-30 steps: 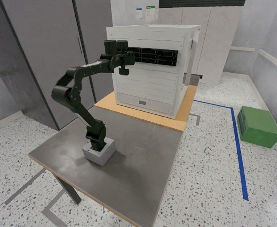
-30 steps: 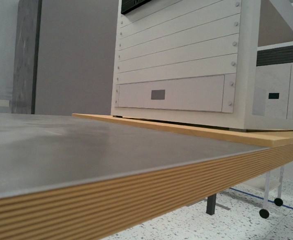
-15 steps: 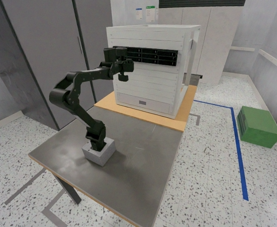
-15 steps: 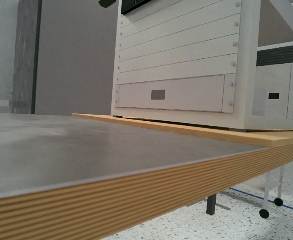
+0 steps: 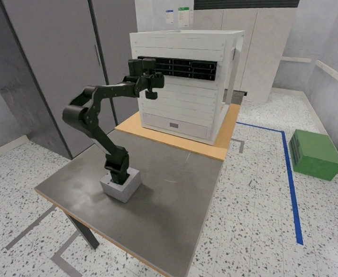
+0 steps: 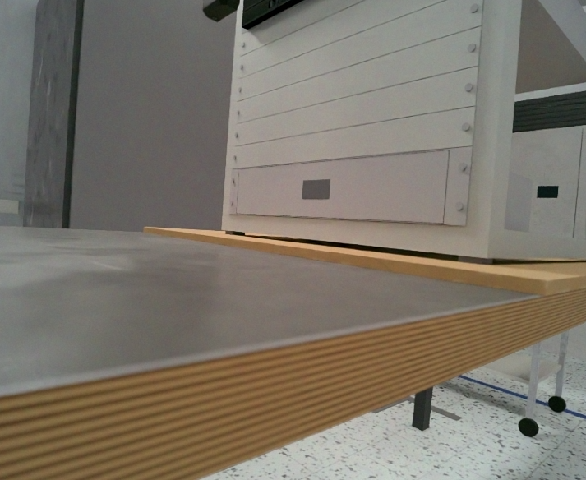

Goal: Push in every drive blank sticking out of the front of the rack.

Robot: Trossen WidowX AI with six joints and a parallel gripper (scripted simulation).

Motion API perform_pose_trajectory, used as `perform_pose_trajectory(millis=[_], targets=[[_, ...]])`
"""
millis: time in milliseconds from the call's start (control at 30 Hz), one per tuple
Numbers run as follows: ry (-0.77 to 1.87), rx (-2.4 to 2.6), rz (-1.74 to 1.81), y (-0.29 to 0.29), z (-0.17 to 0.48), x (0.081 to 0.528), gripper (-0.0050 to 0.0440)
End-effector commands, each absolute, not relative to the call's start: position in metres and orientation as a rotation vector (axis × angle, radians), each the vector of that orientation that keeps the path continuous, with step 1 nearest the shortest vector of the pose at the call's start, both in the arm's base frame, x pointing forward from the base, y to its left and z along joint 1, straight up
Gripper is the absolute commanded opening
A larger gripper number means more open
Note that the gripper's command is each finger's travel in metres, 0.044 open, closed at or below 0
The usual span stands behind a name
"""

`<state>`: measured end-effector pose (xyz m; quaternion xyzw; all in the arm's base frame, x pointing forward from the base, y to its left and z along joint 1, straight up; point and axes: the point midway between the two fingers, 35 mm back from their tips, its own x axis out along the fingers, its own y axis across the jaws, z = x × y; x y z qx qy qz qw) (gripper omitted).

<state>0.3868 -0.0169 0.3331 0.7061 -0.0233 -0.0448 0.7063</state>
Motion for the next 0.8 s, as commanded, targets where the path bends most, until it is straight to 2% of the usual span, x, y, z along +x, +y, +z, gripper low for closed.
perform_pose_trajectory(millis=[0,767], targets=[[-0.074,1.572,-0.077,-0.0174,0.3458,0.3874,-0.005],[-0.065,1.491,-0.076,-0.016,0.3425,0.3813,-0.005]])
